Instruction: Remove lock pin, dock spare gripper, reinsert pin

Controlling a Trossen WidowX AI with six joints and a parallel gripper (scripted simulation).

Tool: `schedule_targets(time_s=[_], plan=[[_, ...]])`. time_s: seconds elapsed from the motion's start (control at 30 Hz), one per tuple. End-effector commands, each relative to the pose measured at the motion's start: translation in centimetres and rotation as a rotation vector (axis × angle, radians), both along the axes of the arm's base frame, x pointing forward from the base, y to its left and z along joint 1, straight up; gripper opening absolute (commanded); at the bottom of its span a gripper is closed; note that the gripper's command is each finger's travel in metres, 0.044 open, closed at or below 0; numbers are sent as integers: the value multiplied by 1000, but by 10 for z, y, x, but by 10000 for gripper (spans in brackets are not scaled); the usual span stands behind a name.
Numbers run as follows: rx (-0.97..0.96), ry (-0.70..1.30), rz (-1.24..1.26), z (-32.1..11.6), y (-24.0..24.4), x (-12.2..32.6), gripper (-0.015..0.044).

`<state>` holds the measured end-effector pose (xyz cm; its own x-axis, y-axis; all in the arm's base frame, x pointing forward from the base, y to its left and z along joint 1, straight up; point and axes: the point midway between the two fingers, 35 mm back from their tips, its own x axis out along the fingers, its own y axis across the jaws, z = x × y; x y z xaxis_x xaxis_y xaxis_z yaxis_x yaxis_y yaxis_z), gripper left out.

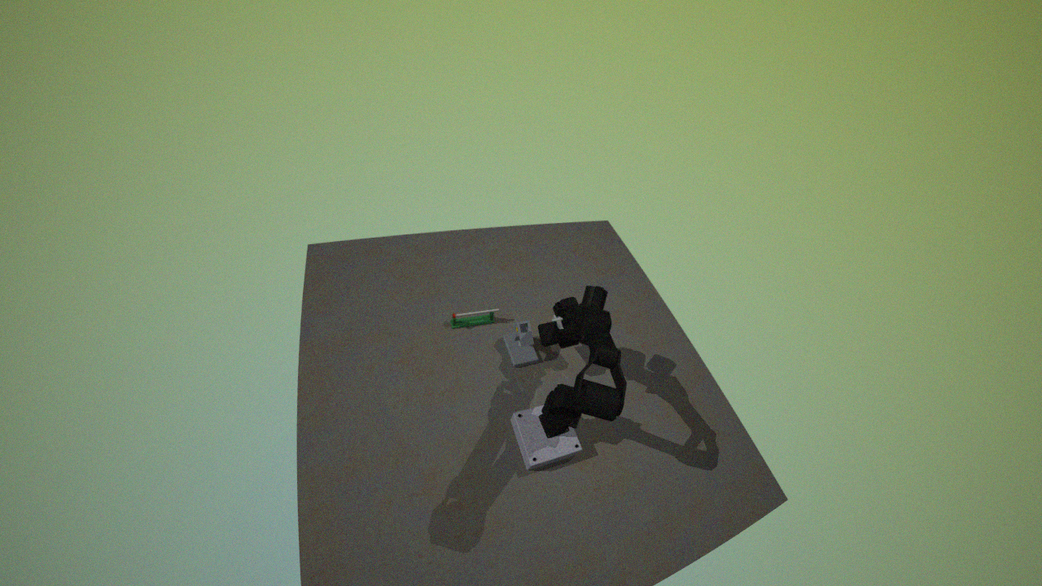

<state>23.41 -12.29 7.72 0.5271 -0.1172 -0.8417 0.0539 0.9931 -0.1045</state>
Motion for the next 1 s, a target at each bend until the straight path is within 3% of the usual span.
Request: schedule_targets(time_s=[0.0, 0.97], plan=[[-36, 30, 31, 3, 3, 3, 0], [-291, 343, 302, -1, 44, -3, 0]])
